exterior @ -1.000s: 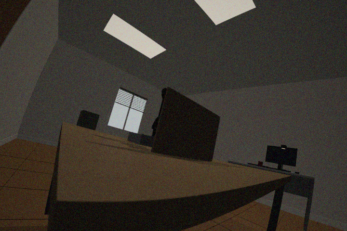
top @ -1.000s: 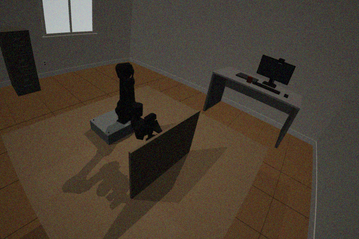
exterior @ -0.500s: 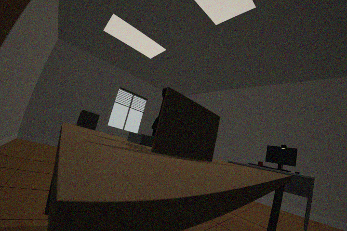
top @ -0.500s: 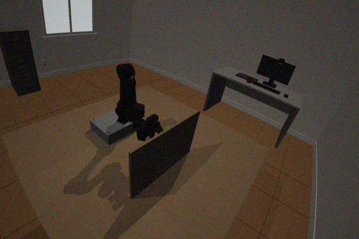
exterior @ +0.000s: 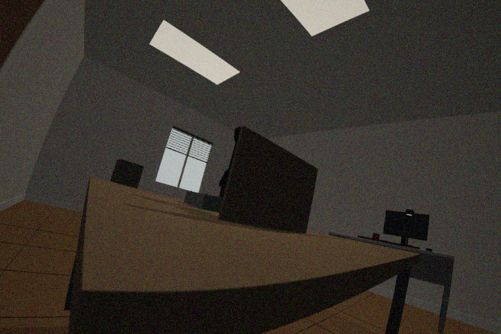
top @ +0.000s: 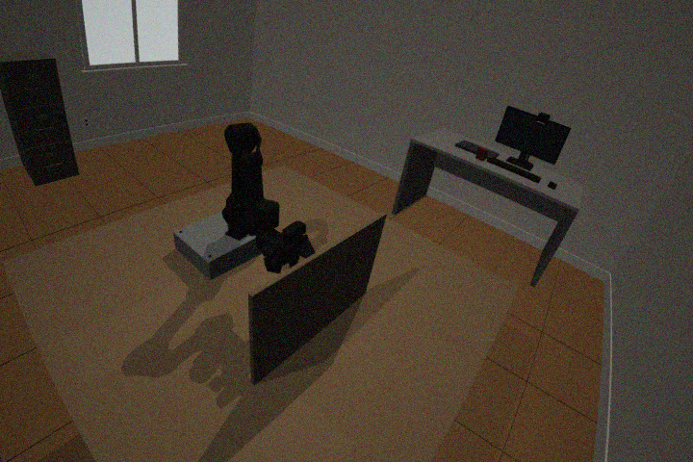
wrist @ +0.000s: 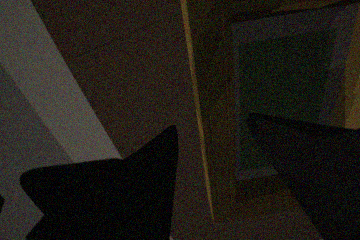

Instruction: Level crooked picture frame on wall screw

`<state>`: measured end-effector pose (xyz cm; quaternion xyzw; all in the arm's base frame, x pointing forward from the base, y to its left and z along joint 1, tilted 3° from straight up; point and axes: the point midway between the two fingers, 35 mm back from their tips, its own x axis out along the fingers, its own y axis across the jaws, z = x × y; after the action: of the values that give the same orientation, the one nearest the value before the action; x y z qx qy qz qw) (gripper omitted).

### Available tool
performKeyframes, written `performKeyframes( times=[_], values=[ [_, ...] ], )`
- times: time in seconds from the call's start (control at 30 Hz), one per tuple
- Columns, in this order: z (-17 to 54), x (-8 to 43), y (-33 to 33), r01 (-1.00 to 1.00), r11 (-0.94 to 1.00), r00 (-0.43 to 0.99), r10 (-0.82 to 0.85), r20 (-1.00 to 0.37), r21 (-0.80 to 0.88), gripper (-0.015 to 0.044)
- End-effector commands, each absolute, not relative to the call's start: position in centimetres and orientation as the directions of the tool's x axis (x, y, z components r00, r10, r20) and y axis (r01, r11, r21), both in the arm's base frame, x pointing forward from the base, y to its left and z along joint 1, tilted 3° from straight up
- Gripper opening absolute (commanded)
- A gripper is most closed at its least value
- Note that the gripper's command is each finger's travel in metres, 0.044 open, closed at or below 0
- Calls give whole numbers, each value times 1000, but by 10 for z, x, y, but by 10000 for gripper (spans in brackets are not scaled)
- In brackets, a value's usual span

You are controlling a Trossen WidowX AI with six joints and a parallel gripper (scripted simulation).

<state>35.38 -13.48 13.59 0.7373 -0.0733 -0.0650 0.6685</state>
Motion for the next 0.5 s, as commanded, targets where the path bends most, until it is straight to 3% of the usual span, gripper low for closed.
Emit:
performKeyframes(
  times=[0.0,0.47],
  values=[
    [135,354,-135,-20,-99,980,-199,0,995,260],
    [135,354,-136,-20,-99,980,-199,0,995,240]
  ],
)
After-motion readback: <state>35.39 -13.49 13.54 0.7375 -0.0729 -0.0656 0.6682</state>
